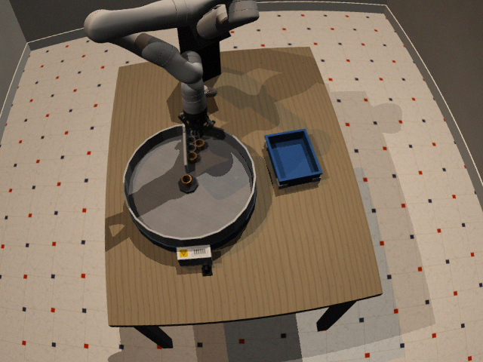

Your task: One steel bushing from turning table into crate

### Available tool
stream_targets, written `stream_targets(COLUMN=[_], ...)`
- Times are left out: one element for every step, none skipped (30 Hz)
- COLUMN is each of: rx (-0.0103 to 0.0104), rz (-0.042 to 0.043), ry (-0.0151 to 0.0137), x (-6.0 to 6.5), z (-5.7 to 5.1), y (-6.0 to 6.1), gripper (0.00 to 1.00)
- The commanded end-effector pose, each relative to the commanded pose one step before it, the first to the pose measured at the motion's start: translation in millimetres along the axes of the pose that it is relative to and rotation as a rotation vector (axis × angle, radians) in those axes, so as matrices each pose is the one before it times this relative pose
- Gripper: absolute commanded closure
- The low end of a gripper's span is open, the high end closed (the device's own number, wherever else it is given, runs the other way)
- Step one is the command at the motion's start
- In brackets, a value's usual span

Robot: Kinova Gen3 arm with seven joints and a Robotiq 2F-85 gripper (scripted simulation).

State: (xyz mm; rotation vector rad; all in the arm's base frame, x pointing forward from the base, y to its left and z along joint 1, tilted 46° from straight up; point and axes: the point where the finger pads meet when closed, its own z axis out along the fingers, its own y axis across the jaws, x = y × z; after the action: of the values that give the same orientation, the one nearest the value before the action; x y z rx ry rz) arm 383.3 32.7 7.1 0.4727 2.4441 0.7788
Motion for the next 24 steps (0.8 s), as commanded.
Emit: stream_targets(rx=[0.00015,0.0,0.0,0.0,0.0,0.00005,0.0,0.0,0.0,0.0,0.0,0.0,0.0,0.0,0.0,0.0,0.0,0.0,0.0,0.0,0.0,0.0,-0.00043,0.0], rz=[-0.00074,0.0,0.0,0.0,0.0,0.00012,0.0,0.0,0.0,0.0,0.0,0.0,0.0,0.0,0.0,0.0,0.0,0.0,0.0,0.0,0.0,0.0,-0.00001,0.0], ry=[-0.00024,0.0,0.0,0.0,0.0,-0.00006,0.0,0.0,0.0,0.0,0.0,0.0,0.0,0.0,0.0,0.0,0.0,0.0,0.0,0.0,0.0,0.0,0.0007,0.0], x=[-0.09,0.0,0.0,0.0,0.0,-0.02,0.0,0.0,0.0,0.0,0.0,0.0,0.0,0.0,0.0,0.0,0.0,0.0,0.0,0.0,0.0,0.0,0.31,0.0], z=[-0.2,0.0,0.0,0.0,0.0,-1.52,-1.5,-1.5,-1.5,-1.5,0.0,0.0,0.0,0.0,0.0,0.0,0.0,0.0,0.0,0.0,0.0,0.0,-1.43,-1.5], y=[0.06,0.0,0.0,0.0,0.0,-0.05,0.0,0.0,0.0,0.0,0.0,0.0,0.0,0.0,0.0,0.0,0.0,0.0,0.0,0.0,0.0,0.0,0.18,0.0], gripper=[1.0,1.0,1.0,1.0,1.0,1.0,1.0,1.0,1.0,1.0,1.0,1.0,1.0,1.0,1.0,1.0,1.0,1.0,1.0,1.0,1.0,1.0,1.0,1.0])
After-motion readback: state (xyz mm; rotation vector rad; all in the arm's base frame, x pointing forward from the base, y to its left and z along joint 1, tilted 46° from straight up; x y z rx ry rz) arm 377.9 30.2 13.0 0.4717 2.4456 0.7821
